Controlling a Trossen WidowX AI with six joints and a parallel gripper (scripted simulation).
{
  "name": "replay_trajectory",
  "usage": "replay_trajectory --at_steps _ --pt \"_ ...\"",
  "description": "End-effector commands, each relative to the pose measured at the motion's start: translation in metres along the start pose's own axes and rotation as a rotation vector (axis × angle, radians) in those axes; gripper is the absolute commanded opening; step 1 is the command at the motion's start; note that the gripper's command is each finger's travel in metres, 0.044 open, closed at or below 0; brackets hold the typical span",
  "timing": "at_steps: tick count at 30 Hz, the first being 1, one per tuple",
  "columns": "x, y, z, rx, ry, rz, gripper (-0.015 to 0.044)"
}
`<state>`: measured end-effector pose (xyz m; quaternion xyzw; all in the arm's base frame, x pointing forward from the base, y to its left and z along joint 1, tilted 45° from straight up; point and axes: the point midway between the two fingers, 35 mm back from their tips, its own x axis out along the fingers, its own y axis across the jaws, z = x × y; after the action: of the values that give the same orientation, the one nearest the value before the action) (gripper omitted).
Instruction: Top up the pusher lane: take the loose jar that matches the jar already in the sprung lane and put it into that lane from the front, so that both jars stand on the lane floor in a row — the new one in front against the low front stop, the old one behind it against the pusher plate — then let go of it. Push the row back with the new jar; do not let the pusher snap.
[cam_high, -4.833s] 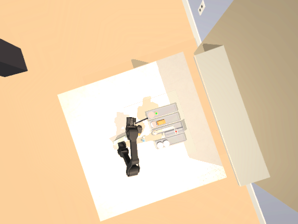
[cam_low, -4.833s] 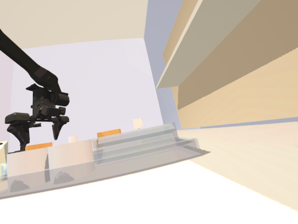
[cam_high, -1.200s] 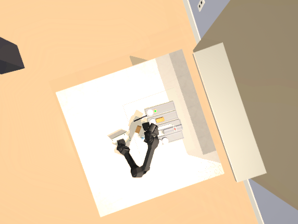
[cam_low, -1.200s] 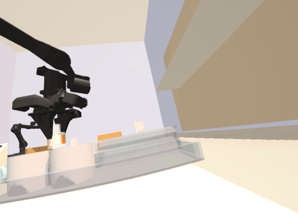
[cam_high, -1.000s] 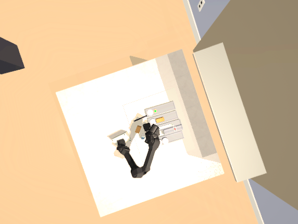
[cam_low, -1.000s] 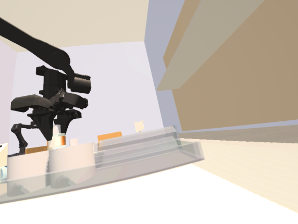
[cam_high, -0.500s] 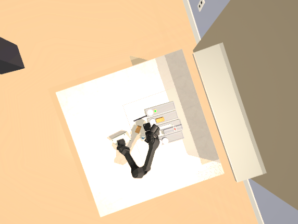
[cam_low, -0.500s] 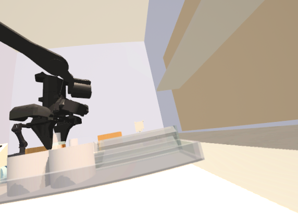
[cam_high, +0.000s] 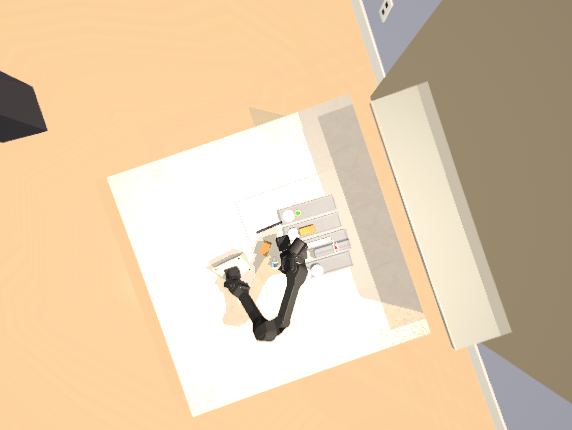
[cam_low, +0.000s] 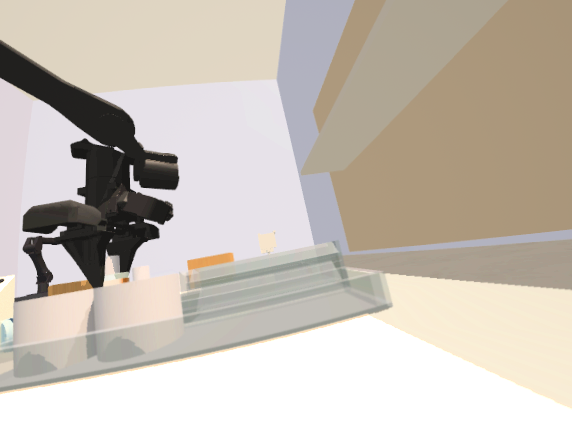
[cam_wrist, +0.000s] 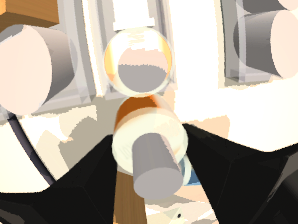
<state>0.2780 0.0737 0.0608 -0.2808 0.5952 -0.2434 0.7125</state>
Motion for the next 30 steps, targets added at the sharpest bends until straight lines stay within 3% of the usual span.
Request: replay_trajectory --at_steps 1,30 --pt "-0.001 0.000 0.004 -0.002 -0.008 -0.002 0.0000" --pt "-0.001 0.000 0.018 -0.001 -0.008 -0.001 0.0000"
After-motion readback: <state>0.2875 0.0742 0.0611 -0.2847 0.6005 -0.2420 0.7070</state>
